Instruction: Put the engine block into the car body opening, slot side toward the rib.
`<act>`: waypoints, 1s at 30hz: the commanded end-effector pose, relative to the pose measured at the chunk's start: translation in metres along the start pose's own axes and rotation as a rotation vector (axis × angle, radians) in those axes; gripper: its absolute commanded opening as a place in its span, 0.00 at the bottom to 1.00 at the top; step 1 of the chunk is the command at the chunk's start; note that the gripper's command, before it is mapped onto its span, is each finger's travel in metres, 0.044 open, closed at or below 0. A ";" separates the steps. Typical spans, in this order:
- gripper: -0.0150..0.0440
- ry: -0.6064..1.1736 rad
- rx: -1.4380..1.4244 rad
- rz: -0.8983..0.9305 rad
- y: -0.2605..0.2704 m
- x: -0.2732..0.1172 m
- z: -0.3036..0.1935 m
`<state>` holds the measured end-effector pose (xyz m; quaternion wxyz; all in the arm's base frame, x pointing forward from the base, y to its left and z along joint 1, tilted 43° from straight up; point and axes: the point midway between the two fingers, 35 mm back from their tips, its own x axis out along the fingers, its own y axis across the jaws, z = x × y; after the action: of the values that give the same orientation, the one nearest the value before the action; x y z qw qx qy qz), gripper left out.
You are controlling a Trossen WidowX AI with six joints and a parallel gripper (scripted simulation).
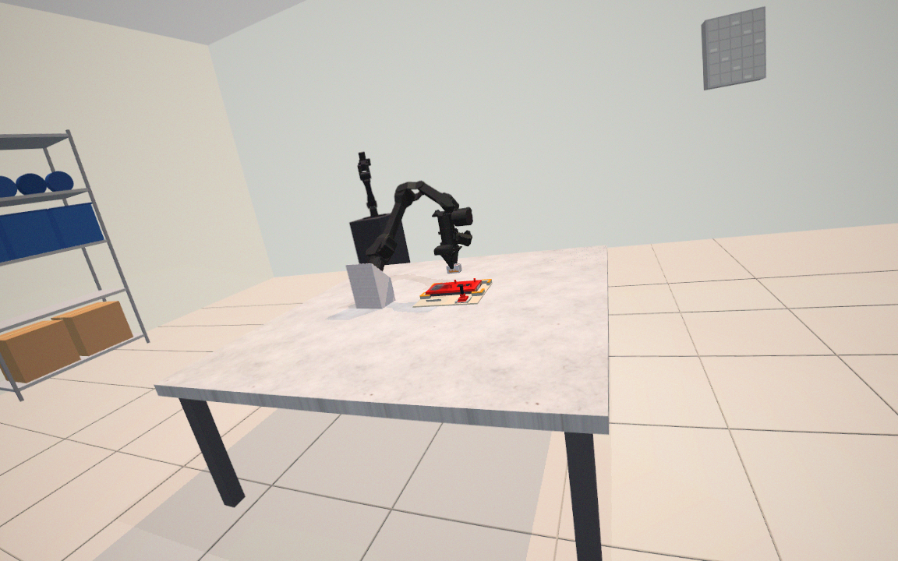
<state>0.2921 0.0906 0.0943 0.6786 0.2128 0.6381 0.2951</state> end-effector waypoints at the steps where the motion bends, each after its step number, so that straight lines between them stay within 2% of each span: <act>1: 0.25 -0.001 -0.008 0.008 0.000 0.010 0.008; 11: 0.25 -0.002 -0.033 0.014 0.000 0.034 0.023; 17: 0.52 -0.002 -0.034 0.014 0.001 0.034 0.024; 30: 0.52 -0.002 -0.024 0.014 0.001 0.034 0.024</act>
<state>0.3153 0.1155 0.0714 0.6804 0.2060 0.6326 0.3072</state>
